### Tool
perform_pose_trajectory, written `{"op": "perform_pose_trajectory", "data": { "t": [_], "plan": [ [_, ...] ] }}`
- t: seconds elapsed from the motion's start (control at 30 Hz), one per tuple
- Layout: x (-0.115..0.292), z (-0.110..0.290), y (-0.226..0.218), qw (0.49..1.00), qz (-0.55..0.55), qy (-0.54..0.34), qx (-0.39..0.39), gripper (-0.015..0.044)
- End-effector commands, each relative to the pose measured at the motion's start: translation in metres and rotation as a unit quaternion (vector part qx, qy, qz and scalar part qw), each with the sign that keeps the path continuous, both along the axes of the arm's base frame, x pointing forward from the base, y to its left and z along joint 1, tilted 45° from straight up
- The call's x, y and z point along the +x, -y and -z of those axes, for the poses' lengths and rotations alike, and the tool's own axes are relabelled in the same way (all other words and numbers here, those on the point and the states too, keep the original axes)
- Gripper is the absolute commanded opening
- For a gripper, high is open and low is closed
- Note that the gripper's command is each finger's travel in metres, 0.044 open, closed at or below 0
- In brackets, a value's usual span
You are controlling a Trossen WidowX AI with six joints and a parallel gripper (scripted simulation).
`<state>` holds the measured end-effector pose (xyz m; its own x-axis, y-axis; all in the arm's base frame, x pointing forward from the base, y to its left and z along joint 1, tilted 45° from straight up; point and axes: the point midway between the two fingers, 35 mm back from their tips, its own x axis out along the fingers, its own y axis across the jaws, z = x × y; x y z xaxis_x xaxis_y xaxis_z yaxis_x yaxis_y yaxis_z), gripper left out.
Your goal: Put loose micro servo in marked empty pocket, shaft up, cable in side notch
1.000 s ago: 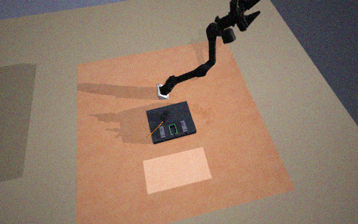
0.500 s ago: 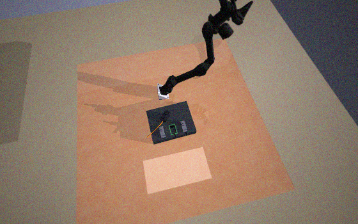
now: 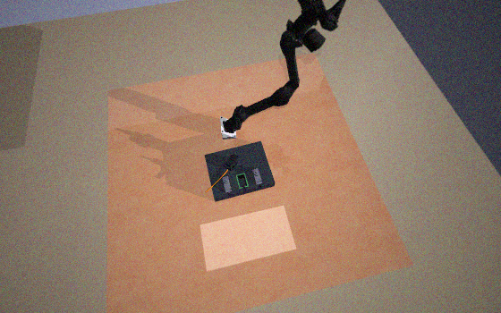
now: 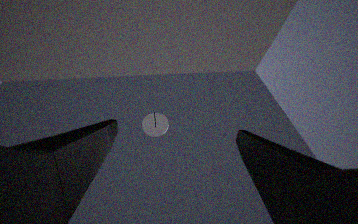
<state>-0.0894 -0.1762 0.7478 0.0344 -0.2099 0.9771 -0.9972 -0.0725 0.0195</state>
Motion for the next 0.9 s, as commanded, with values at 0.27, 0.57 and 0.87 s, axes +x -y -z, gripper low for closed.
{"op": "perform_pose_trajectory", "data": {
  "t": [0.27, 0.57, 0.87],
  "plan": [
    [-0.011, 0.024, 0.063, 0.988, -0.109, 0.061, 0.090, 0.0440],
    [-0.009, 0.045, 0.103, 0.966, -0.183, 0.104, 0.152, 0.0440],
    [-0.005, 0.065, 0.136, 0.940, -0.240, 0.143, 0.198, 0.0440]
  ]
}}
